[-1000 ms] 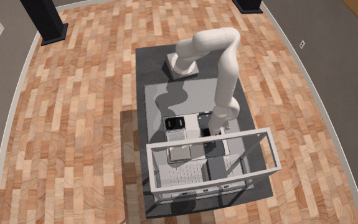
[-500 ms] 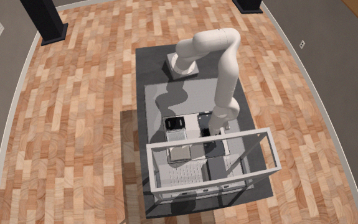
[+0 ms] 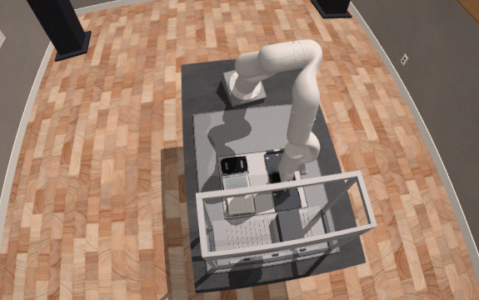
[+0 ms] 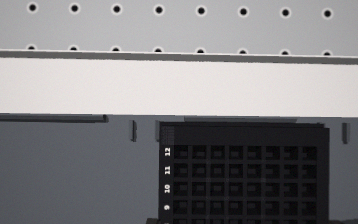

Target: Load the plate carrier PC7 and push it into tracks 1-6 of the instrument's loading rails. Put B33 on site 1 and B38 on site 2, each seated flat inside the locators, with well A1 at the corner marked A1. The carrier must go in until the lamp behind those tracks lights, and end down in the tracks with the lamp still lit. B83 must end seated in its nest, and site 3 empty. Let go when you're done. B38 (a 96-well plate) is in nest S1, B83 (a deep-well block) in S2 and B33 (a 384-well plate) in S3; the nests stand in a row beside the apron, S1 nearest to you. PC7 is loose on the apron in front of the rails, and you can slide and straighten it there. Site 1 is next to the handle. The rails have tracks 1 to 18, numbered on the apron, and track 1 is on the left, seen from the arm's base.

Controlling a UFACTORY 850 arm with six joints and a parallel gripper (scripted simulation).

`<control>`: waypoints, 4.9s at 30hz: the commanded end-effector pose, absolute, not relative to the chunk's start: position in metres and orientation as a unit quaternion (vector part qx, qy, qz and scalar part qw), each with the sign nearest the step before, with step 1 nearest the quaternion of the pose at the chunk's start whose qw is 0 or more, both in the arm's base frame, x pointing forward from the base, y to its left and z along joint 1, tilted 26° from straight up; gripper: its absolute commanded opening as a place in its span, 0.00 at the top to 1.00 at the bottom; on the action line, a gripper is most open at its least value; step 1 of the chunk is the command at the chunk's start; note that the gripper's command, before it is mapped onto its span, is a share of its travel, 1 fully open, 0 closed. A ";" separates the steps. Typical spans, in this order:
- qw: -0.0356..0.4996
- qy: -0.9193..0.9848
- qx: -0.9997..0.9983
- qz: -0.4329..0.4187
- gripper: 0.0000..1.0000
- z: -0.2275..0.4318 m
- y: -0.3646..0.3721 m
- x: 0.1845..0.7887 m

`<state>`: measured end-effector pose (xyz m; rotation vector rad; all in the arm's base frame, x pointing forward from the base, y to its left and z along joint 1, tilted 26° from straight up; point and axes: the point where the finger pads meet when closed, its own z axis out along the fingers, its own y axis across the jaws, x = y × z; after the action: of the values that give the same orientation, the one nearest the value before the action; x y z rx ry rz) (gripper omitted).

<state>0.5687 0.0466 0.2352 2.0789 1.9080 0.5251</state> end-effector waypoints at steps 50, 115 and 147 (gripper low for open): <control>0.136 0.659 0.717 0.182 0.00 0.234 0.047 0.570; 0.136 0.659 0.717 0.182 0.00 0.316 0.043 0.530; 0.133 0.647 0.728 0.184 0.00 0.336 0.018 0.529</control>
<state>0.5244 0.0306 0.3339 2.1103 1.8787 0.5305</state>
